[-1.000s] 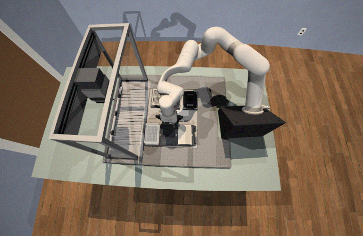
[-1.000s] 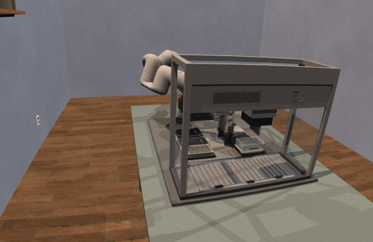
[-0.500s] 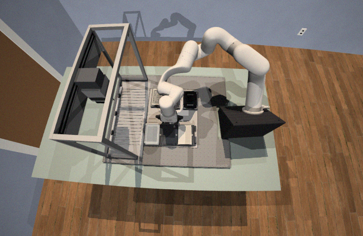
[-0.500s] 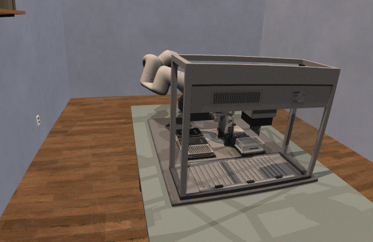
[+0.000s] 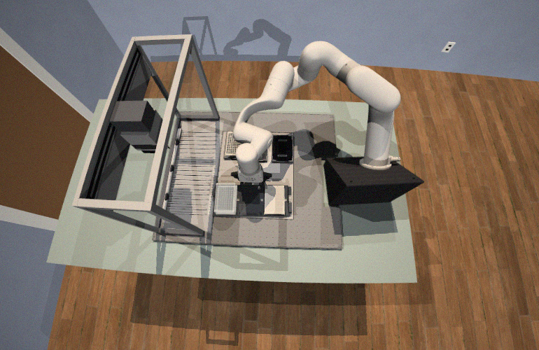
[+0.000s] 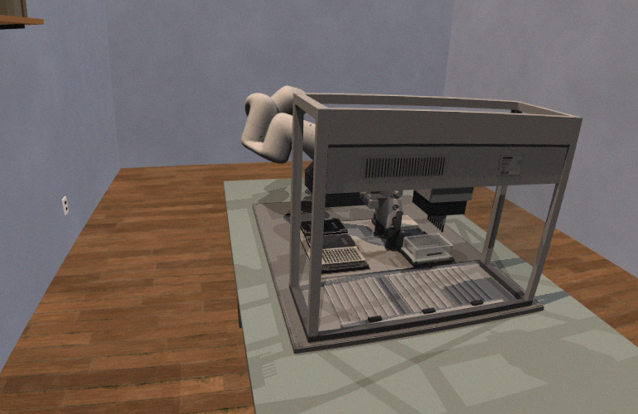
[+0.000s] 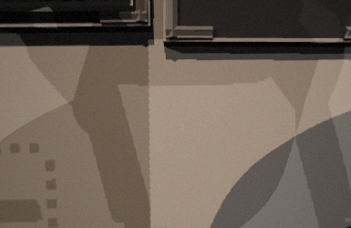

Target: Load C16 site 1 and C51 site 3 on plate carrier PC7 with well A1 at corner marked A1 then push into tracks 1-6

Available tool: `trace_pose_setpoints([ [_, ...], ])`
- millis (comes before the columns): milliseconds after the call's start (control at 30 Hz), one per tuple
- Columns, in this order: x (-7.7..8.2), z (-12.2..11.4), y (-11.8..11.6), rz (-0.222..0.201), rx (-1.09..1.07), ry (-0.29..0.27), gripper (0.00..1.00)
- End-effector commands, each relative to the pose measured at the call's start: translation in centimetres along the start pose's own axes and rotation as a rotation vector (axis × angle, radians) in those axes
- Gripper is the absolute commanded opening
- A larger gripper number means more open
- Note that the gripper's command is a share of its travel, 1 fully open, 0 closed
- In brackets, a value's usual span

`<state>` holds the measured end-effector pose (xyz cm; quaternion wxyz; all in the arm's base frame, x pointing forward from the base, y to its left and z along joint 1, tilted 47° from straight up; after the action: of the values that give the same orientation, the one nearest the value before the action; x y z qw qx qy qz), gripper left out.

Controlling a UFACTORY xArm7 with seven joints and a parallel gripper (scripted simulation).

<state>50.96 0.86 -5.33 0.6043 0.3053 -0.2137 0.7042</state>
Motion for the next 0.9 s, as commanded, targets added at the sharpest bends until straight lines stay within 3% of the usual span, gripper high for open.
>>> trace_pose_setpoints([
  [0,0.2,-0.2,-0.1,0.004,0.000,-0.002,1.00],
  [867,0.2,-1.4,-0.3,0.004,0.000,-0.002,1.00],
])
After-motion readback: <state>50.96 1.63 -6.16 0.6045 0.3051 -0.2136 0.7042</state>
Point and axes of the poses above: the point where the finger pads meet when closed, its own x axis back along the fingers, its own y axis across the jaws, z = x × y, the point moved 4 cm from there along x, back along the fingers, and after that the axes turned 10 degrees about x, right-handed, at the moved point
